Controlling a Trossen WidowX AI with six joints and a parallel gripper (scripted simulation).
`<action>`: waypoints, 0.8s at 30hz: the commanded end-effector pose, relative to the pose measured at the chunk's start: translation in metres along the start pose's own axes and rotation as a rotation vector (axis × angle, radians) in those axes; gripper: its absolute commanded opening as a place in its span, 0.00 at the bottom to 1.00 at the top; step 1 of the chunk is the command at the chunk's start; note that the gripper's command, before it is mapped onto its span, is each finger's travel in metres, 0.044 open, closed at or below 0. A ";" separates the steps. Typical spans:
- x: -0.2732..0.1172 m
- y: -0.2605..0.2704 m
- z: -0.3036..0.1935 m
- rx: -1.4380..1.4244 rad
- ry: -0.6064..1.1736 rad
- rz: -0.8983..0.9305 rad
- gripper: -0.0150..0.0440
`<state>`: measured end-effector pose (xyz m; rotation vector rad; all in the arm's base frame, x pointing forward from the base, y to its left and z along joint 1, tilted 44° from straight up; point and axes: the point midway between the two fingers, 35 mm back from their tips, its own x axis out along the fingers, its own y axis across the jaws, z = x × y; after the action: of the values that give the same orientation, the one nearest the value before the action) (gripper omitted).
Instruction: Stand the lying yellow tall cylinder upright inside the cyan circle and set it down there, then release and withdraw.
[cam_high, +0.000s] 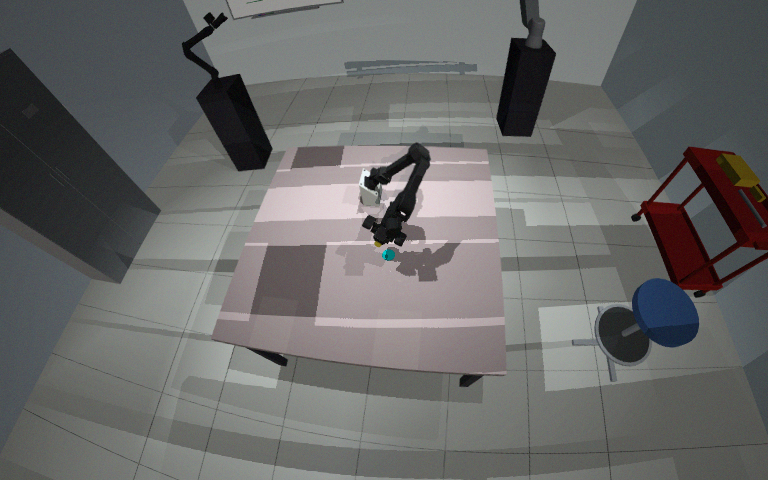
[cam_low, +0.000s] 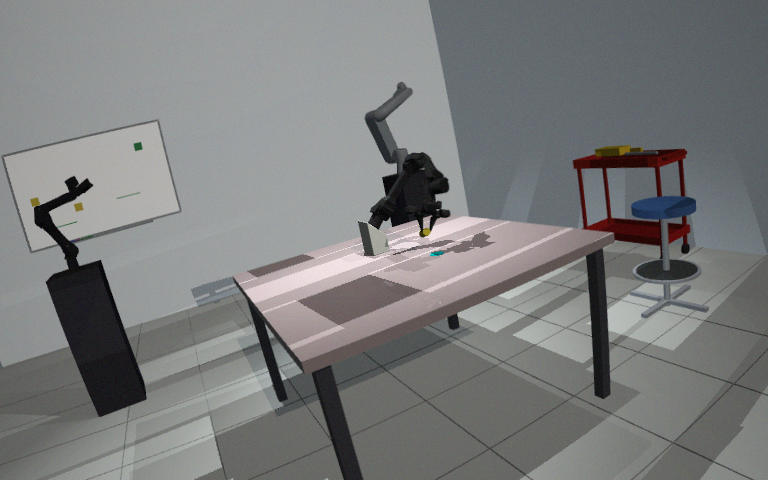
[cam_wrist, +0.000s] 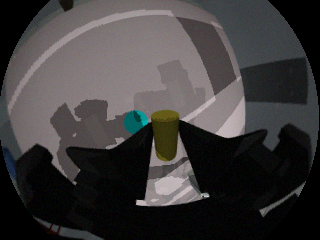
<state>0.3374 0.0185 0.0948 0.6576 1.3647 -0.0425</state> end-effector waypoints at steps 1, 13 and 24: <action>0.000 0.000 0.001 0.000 -0.026 -0.013 0.43; 0.004 0.000 0.002 -0.008 -0.096 -0.050 0.43; 0.007 0.000 0.003 -0.012 -0.164 -0.078 0.43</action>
<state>0.3408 0.0209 0.0878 0.5822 1.2509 -0.1336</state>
